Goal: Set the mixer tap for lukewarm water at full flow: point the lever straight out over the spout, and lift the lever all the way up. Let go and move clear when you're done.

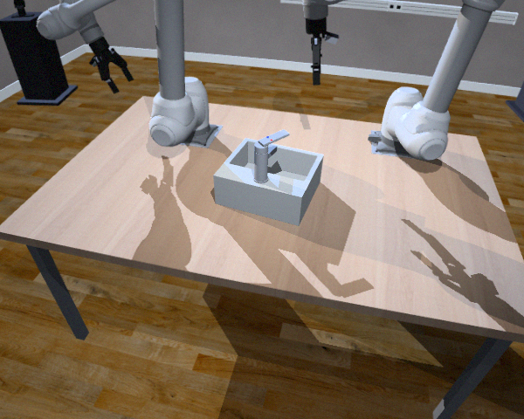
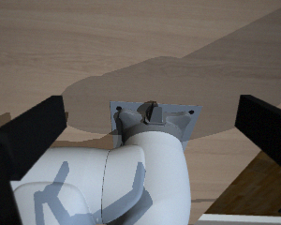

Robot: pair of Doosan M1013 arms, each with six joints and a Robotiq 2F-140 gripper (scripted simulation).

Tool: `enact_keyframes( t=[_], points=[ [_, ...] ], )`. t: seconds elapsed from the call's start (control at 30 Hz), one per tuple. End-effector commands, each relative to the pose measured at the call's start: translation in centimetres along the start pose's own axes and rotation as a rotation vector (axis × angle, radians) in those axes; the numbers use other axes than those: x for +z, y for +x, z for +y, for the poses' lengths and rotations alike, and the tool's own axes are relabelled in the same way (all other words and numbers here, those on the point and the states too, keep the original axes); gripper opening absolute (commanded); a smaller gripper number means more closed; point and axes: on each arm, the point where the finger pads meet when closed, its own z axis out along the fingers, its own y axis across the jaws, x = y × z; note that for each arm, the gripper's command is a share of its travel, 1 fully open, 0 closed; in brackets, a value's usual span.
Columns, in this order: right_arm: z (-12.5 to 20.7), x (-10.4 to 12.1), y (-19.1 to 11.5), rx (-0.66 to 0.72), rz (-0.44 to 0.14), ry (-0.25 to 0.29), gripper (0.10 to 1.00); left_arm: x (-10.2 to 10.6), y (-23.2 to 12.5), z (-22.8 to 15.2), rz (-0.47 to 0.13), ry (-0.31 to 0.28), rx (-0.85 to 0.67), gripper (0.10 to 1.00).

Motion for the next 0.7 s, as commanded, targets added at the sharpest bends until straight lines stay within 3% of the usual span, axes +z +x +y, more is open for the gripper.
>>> enact_keyframes(
  t=[0.0, 0.33, 0.4, 0.43, 0.57, 0.67],
  points=[
    [0.0, -0.1, 0.0, 0.000, 0.001, 0.001, 1.000, -1.4, -4.1, 5.5, -0.018, 0.036, -0.168, 1.000],
    [0.0, -0.1, 0.0, 0.000, 0.001, 0.001, 1.000, -2.0, -9.2, 22.0, -0.066, 0.091, -0.536, 1.000],
    [0.0, -0.1, 0.0, 0.000, 0.001, 0.001, 1.000, -2.0, -9.2, 22.0, -0.066, 0.091, -0.536, 1.000],
    [0.0, -0.1, 0.0, 0.000, 0.001, 0.001, 1.000, -1.8, -10.1, 26.9, -0.072, 0.097, -0.580, 1.000],
    [0.0, -0.1, 0.0, 0.000, 0.001, 0.001, 1.000, -1.2, -10.1, 33.2, -0.086, 0.111, -0.685, 1.000],
    [0.0, -0.1, 0.0, 0.000, 0.001, 0.001, 1.000, -1.1, -10.1, 34.3, -0.088, 0.113, -0.703, 1.000]
  ],
)
